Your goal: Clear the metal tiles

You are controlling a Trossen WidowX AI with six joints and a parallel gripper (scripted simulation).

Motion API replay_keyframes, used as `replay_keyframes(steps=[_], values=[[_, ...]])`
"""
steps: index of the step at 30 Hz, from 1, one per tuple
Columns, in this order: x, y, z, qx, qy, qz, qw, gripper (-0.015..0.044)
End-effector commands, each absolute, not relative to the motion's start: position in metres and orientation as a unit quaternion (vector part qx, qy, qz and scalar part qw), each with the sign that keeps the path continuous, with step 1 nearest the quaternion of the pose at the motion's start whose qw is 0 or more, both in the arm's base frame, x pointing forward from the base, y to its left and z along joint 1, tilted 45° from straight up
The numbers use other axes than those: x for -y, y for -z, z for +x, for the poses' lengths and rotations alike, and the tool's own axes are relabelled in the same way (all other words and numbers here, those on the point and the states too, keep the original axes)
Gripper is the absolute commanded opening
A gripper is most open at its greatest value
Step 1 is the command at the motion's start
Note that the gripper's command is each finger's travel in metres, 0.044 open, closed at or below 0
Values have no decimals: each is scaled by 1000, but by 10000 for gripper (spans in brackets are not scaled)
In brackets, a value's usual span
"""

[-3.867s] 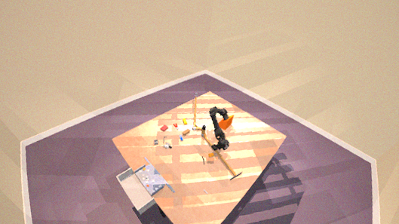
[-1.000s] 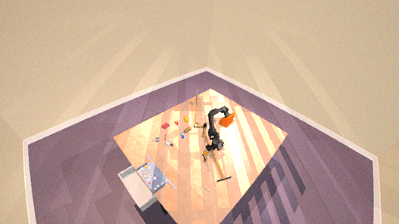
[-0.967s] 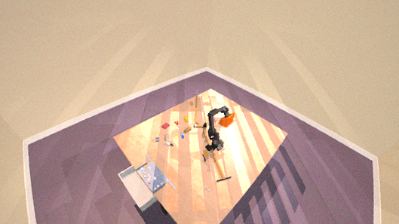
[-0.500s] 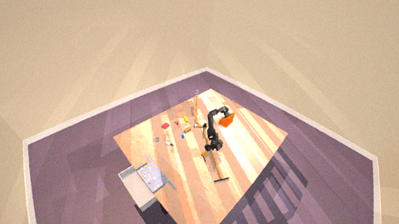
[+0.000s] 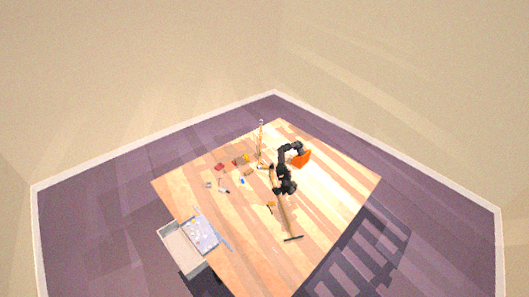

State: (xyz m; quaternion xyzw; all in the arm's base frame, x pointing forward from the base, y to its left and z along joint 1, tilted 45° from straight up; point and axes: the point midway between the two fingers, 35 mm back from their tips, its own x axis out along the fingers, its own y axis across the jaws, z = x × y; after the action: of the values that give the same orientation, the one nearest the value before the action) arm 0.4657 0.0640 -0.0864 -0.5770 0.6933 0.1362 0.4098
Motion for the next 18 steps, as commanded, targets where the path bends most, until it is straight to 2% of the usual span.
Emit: replay_keyframes(steps=[1, 18], values=[[-69, 81, 465, -694, -130, -572, 418, 0], [-106, 58, 452, -678, -4, -495, 543, 0]])
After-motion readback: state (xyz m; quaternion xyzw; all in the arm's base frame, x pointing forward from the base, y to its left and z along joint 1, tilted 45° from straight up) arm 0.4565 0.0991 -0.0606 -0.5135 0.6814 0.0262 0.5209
